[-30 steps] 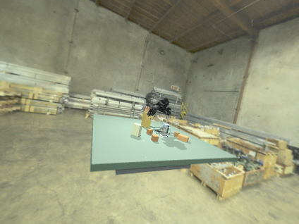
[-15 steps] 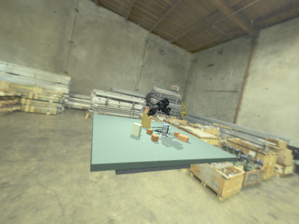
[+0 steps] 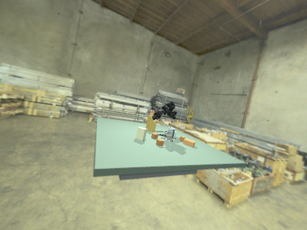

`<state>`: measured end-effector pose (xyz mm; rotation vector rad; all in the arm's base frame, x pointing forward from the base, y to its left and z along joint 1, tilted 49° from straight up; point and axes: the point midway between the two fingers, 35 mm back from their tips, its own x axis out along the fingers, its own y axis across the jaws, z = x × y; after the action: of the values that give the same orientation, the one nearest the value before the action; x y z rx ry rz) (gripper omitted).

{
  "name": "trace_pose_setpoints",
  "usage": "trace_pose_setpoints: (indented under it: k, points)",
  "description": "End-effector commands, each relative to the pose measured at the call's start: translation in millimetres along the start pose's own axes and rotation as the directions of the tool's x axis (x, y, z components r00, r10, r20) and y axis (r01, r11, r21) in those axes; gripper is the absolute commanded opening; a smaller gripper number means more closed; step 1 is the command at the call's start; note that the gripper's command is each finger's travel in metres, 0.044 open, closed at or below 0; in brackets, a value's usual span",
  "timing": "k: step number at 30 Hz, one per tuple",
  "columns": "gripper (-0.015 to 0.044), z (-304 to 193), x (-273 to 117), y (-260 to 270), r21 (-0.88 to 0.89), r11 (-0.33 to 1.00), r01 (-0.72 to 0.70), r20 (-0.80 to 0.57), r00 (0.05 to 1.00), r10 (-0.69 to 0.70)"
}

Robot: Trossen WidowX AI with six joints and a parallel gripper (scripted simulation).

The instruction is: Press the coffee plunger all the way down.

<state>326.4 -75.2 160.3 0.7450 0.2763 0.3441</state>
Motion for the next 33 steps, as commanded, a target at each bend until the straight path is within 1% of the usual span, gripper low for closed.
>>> trace_pose_setpoints:
  k: [1,33]
  points:
    - [0.0123,-13,6,-4,0.016,1.000,0.004,-0.018,1.000,-0.004]
    - [0.0123,-55,40,-5,0.017,1.000,0.004,-0.018,1.000,-0.004]
